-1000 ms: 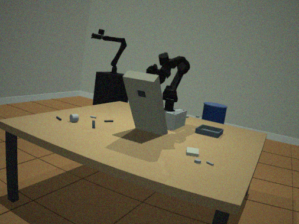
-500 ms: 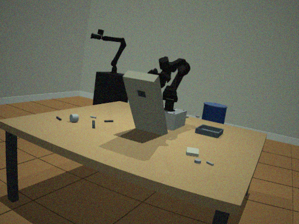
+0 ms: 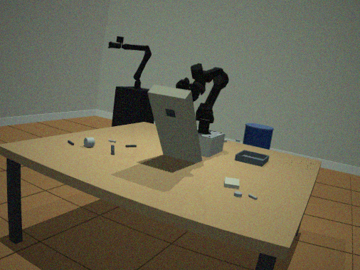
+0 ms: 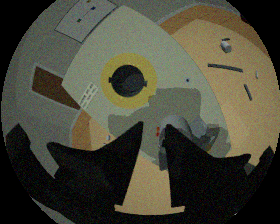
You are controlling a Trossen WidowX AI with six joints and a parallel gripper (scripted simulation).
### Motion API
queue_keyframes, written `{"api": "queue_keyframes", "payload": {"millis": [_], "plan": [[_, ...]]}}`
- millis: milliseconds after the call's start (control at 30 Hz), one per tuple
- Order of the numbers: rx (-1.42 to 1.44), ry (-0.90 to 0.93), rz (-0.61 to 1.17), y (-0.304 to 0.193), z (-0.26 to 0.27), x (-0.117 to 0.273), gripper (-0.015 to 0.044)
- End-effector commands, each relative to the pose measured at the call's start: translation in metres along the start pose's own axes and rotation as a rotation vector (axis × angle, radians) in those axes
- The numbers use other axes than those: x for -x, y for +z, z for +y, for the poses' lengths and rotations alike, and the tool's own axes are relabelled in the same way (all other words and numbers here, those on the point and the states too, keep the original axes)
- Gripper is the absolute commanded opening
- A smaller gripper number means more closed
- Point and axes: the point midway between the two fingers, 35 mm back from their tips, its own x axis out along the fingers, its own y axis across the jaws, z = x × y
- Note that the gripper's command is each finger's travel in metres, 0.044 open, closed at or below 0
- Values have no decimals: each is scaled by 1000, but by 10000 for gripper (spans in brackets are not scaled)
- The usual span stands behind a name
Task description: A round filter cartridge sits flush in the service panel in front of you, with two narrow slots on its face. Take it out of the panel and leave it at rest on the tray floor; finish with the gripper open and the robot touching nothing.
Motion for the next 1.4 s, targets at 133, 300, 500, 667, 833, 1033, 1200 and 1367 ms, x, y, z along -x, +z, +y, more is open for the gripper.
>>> {"api": "queue_keyframes", "payload": {"millis": [133, 300, 500, 667, 833, 1033, 1200, 1367], "plan": [[1, 17, -17, 32, 37, 8, 106], [0, 22, -20, 52, 61, 30, 237], [0, 26, -22, 70, 82, 55, 395], [332, -88, 107, 38, 47, 32, 305], [790, -175, 349, -7, -4, 14, 305], [850, -179, 385, -13, -11, 13, 305], [850, -179, 385, -14, -12, 7, 305], [850, -179, 385, -16, -14, 0, 305]]}}
